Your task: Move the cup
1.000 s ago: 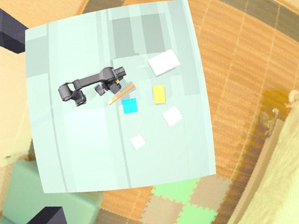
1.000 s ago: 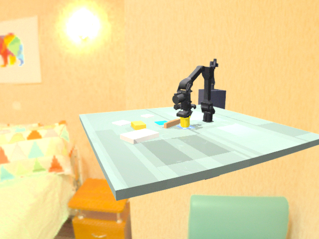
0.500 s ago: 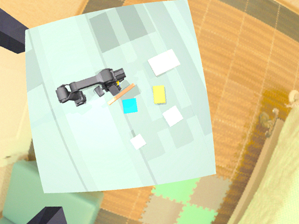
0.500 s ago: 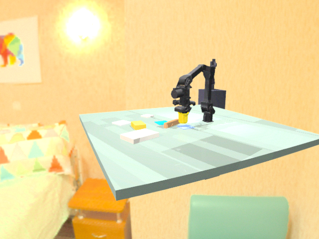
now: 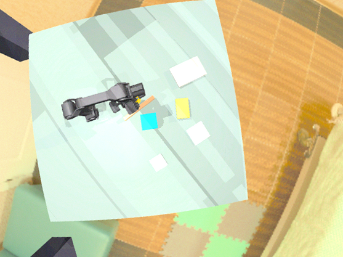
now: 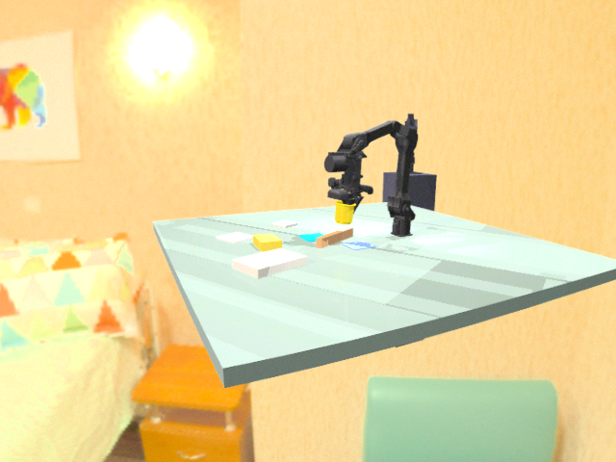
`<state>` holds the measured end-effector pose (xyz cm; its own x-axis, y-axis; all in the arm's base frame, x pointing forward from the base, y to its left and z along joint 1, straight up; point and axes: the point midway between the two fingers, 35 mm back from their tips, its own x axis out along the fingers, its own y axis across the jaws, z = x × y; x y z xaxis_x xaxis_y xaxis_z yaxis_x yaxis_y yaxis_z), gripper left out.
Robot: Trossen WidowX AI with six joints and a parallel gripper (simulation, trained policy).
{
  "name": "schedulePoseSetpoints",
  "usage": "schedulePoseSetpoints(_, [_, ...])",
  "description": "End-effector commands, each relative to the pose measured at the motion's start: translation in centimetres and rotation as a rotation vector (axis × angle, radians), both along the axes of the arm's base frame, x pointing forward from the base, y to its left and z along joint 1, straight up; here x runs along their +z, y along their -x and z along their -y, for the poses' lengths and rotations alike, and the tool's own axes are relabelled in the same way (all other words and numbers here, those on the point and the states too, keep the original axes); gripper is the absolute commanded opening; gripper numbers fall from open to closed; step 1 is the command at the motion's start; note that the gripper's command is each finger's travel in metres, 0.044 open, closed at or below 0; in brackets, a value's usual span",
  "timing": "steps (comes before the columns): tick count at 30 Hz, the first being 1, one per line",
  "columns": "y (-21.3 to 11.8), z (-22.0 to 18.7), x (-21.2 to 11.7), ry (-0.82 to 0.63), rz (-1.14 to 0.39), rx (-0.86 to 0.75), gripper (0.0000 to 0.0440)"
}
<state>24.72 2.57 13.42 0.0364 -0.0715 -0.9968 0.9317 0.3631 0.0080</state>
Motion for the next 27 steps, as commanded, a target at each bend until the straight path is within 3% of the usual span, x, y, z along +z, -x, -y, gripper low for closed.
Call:
schedulePoseSetpoints(1, [-0.6,0.6,0.9,-0.008,0.036,-0.031,0.0])
schedulePoseSetpoints(13, [-3.1,4.0,1.5,0.007,0.133,-0.133,0.0])
schedulePoseSetpoints(27, [-5.4,8.0,-0.2,0.031,0.193,-0.228,0.0])
